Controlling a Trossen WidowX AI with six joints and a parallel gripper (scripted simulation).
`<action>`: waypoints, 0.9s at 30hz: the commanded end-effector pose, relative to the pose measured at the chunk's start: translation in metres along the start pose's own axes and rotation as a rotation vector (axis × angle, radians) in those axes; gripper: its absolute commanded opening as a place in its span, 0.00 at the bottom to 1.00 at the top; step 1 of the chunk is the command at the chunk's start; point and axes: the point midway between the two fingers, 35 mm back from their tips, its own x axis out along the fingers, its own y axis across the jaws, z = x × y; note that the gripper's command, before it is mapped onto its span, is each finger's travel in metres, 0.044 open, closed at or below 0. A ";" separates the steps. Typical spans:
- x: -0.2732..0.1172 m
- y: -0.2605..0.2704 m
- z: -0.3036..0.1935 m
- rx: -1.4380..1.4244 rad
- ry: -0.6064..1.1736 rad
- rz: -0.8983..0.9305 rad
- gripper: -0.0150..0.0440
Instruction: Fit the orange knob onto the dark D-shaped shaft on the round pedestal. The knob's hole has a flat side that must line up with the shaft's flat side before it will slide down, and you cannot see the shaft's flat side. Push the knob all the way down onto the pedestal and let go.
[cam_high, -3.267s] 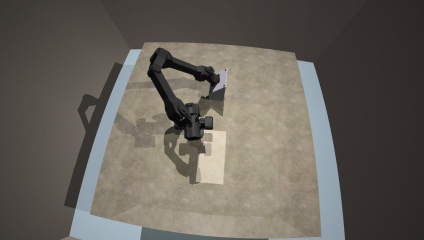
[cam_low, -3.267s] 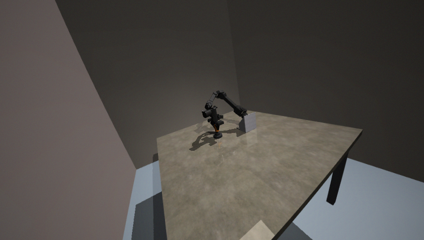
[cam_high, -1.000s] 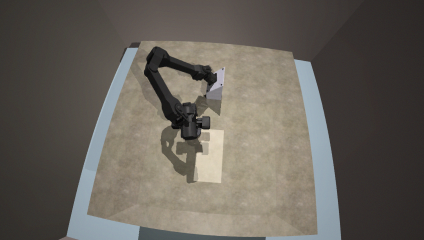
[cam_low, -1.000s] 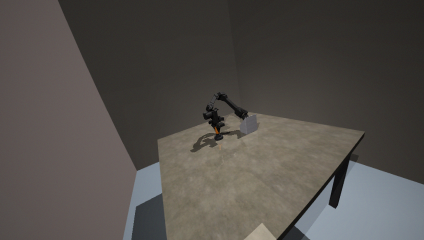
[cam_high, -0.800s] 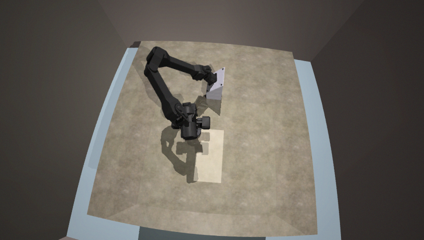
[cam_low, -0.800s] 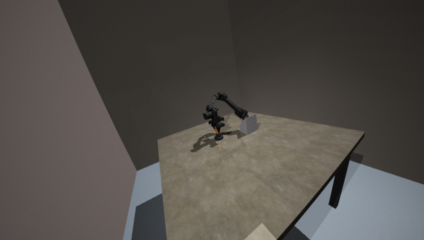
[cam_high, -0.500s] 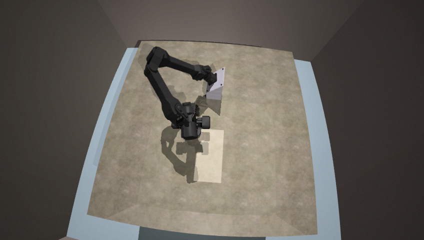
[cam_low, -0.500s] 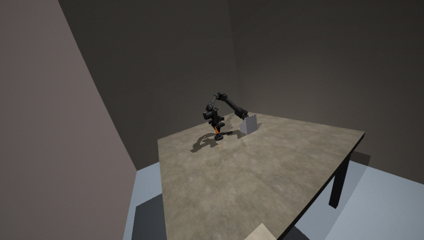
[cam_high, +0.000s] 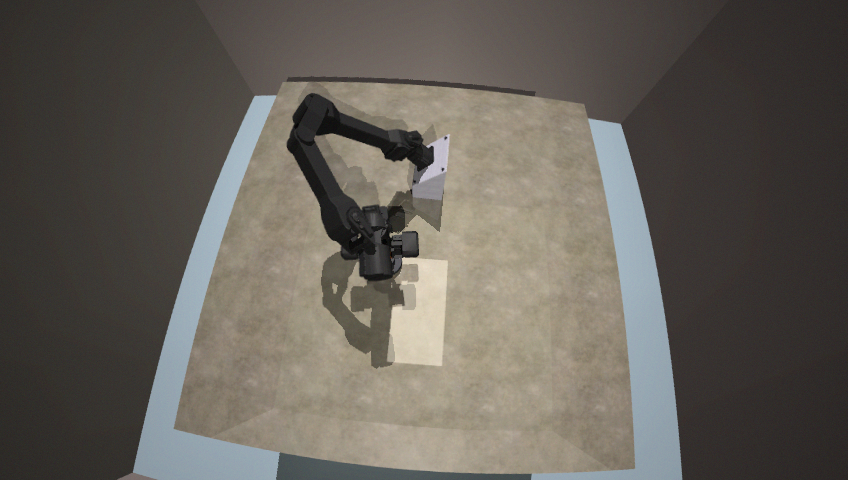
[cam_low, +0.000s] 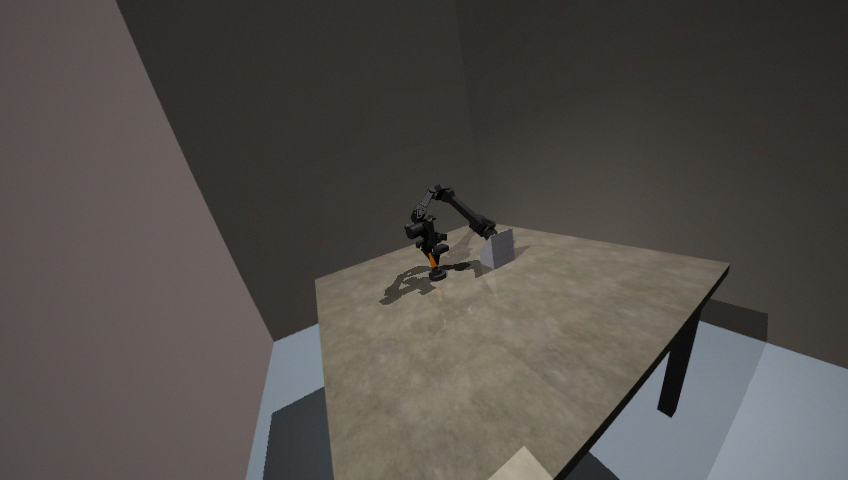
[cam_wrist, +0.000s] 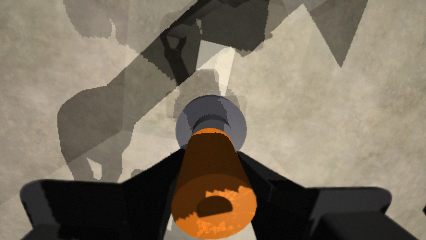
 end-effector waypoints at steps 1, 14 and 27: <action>-0.001 0.000 -0.003 -0.002 0.008 -0.002 0.25; 0.001 -0.002 -0.003 -0.002 0.008 -0.002 0.25; -0.004 -0.004 0.002 -0.002 0.008 -0.002 0.25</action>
